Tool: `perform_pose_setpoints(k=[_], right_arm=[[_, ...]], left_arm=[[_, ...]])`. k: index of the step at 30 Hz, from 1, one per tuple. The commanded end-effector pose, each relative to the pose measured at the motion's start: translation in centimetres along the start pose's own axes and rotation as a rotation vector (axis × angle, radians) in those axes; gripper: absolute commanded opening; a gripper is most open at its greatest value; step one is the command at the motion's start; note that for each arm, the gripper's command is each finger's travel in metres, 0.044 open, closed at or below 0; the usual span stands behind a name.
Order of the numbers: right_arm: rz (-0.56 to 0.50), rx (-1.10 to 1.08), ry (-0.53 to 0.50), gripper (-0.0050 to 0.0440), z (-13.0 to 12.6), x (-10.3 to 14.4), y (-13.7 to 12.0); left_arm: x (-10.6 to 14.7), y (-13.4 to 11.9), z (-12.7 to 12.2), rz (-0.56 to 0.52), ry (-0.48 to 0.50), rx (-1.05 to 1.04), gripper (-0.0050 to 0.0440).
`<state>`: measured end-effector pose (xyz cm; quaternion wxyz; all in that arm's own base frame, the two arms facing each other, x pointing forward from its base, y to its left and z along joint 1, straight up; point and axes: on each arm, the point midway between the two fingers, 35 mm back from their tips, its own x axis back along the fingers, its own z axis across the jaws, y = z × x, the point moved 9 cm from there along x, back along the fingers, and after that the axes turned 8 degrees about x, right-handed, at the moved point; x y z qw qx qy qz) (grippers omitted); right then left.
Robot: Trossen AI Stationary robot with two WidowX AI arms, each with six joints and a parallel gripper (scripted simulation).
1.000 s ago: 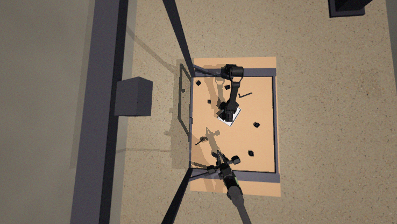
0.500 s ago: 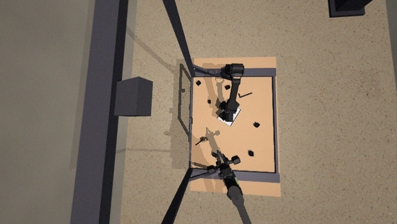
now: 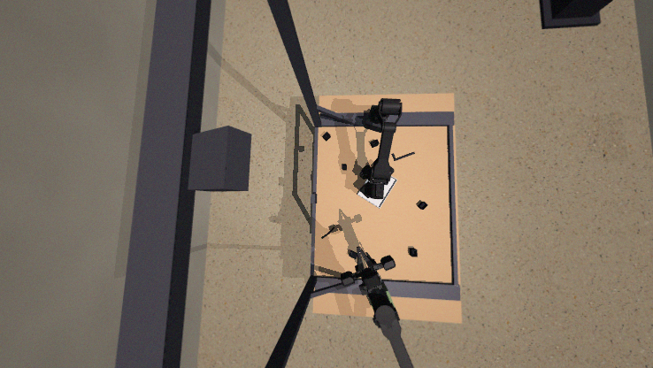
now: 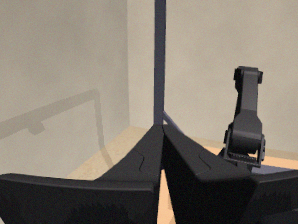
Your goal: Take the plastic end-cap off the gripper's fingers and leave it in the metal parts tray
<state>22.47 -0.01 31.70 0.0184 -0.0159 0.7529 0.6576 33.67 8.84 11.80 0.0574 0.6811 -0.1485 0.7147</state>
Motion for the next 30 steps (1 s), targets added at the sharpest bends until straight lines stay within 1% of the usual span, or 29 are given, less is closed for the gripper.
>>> perform_pose_setpoints(k=[1,6,8,15,19,23,25,30], right_arm=[[-0.014,0.002,-0.006,0.0,-0.1,0.1,0.5],[-0.014,0.003,-0.006,0.0,-0.1,0.1,0.5],[-0.014,0.003,-0.006,0.0,-0.1,0.1,0.5],[-0.015,0.004,-0.006,0.0,-0.1,0.0,0.5],[-0.015,0.005,-0.006,0.0,-0.1,0.0,0.6],[-0.015,0.006,-0.006,0.0,-0.1,0.0,0.6],[-0.015,0.006,-0.006,0.0,-0.1,0.0,0.6],[-0.015,0.008,-0.005,0.0,-0.1,0.0,0.6]], left_arm=[[2.2,0.2,0.2,0.041,0.09,0.085,0.0199],[4.4,0.9,0.4,0.071,0.246,0.309,0.0199],[4.4,0.9,0.4,0.071,0.246,0.309,0.0199],[7.5,2.0,0.3,0.049,0.467,0.591,0.0199],[9.3,2.6,0.0,0.006,0.597,0.746,0.0199],[11.1,3.3,-0.4,-0.063,0.726,0.895,0.0199],[11.1,3.3,-0.4,-0.063,0.726,0.895,0.0199],[13.2,4.3,-1.1,-0.184,0.876,1.068,0.0199]])
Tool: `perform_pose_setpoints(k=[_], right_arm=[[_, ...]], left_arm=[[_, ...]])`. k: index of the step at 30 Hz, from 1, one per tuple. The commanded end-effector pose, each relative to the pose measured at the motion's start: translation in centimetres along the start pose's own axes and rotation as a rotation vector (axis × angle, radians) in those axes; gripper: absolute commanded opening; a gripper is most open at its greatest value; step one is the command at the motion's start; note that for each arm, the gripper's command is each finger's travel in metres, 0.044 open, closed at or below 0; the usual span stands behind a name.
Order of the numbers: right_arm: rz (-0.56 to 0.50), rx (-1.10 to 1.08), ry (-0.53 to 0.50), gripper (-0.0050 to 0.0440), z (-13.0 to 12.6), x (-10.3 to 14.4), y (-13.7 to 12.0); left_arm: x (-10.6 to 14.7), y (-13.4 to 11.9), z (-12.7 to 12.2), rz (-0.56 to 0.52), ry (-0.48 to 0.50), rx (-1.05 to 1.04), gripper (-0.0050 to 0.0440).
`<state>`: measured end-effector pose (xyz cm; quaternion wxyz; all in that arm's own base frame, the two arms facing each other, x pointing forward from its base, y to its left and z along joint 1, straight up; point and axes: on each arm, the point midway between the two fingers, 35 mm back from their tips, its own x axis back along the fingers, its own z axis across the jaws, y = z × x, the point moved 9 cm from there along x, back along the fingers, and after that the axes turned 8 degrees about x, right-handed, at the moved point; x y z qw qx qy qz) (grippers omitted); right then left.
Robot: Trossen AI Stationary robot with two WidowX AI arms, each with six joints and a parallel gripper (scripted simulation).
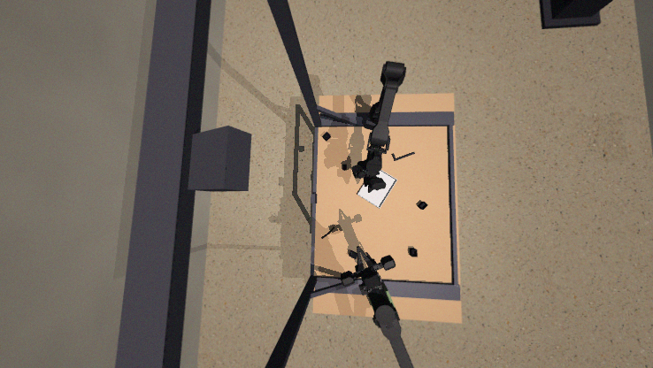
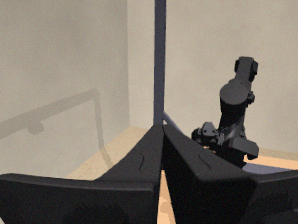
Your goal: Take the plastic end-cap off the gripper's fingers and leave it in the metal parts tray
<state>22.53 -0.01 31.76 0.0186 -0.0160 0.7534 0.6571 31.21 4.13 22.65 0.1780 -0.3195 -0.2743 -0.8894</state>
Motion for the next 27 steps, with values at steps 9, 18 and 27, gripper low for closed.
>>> perform_pose_setpoints(k=[9,18,27], right_arm=[[-0.016,0.008,-0.005,0.0,-0.1,0.0,0.6],[-0.016,0.009,-0.005,0.0,-0.1,0.0,0.6],[-0.017,0.009,-0.005,0.0,-0.1,0.0,0.6]], left_arm=[[6.0,1.9,0.5,-0.311,0.193,0.468,0.0199],[9.4,2.5,0.1,-0.536,0.224,0.745,0.0199],[13.3,2.6,-0.5,-0.826,0.184,1.052,0.0199]])
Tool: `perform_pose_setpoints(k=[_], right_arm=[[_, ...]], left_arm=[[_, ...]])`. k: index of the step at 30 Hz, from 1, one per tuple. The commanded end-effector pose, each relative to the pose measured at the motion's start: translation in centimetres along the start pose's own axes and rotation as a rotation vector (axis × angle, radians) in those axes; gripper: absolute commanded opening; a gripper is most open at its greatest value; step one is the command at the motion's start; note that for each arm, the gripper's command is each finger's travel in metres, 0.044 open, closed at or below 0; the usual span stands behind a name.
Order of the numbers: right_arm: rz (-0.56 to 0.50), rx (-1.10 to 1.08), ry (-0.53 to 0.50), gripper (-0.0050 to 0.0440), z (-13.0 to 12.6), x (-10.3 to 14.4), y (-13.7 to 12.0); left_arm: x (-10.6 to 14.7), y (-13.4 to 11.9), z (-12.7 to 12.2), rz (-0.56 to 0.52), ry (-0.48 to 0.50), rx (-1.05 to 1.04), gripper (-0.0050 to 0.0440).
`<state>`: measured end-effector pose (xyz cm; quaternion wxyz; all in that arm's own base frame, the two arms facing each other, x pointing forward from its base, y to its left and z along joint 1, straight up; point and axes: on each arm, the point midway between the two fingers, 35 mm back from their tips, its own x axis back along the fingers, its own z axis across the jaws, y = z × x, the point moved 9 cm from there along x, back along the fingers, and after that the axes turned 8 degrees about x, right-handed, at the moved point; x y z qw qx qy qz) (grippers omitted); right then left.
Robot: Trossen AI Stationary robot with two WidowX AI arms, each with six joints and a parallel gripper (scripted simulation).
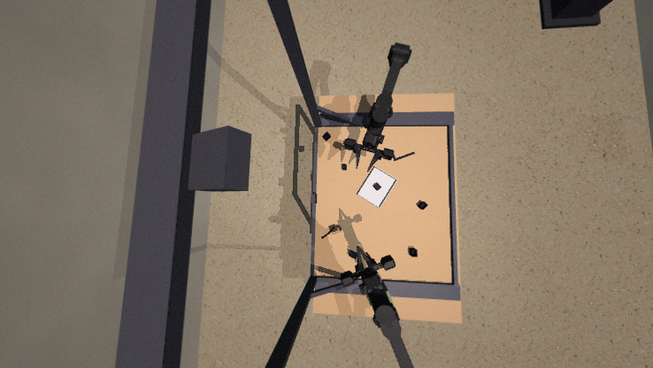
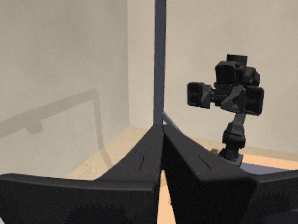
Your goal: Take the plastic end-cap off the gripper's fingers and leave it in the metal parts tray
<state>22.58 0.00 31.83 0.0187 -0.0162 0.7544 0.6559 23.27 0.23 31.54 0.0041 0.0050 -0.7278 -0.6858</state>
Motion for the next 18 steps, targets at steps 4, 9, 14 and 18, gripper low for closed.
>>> perform_pose_setpoints(k=[4,9,14,18], right_arm=[[-0.016,0.006,-0.005,0.0,-0.08,0.06,0.55],[-0.016,0.006,-0.005,0.0,-0.08,0.06,0.56],[-0.017,0.006,-0.005,0.0,-0.08,0.06,0.56],[-0.017,0.006,-0.005,0.0,-0.08,0.06,0.56]], left_arm=[[1.01,0.77,-0.36,-0.071,-0.027,0.104,0.0199],[1.07,0.69,-0.36,-0.066,-0.027,0.081,0.0199],[0.99,0.65,-0.33,-0.063,-0.025,0.079,0.0199],[0.94,0.65,-0.31,-0.062,-0.024,0.078,0.0199]])
